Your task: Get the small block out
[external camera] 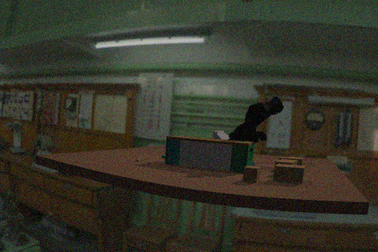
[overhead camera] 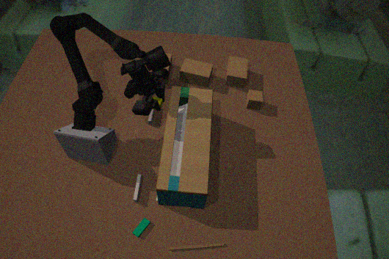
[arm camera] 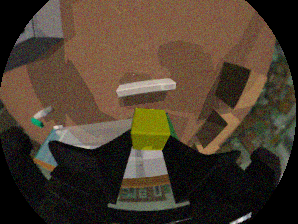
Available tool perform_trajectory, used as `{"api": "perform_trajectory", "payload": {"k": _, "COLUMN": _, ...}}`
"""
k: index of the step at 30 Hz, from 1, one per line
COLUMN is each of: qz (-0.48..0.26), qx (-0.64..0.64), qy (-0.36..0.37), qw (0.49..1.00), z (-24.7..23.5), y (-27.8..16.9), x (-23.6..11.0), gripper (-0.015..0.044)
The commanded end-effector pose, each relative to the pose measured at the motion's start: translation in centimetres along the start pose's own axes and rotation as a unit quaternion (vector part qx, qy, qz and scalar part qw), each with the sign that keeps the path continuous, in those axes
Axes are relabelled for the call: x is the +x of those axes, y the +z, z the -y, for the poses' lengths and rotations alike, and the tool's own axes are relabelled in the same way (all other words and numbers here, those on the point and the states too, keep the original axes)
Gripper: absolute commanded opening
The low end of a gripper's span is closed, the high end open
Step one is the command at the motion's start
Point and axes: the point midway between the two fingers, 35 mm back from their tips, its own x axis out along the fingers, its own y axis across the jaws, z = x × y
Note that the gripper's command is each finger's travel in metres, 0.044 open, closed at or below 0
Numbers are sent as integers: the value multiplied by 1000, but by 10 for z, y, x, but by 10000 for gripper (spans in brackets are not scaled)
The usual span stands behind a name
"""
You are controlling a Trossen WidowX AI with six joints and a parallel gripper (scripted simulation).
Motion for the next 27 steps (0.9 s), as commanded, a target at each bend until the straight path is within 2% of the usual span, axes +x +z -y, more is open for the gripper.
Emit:
{"api": "perform_trajectory", "payload": {"k": 1, "qz": 1, "qx": 83, "qy": -2, "qw": 997, "z": 1, "y": -3, "x": -4, "gripper": 0}}
{"api": "perform_trajectory", "payload": {"k": 14, "qz": 14, "qx": 347, "qy": 3, "qw": 938, "z": -3, "y": -4, "x": -11, "gripper": 0}}
{"api": "perform_trajectory", "payload": {"k": 27, "qz": 25, "qx": 587, "qy": 11, "qw": 810, "z": -6, "y": -5, "x": -19, "gripper": 0}}
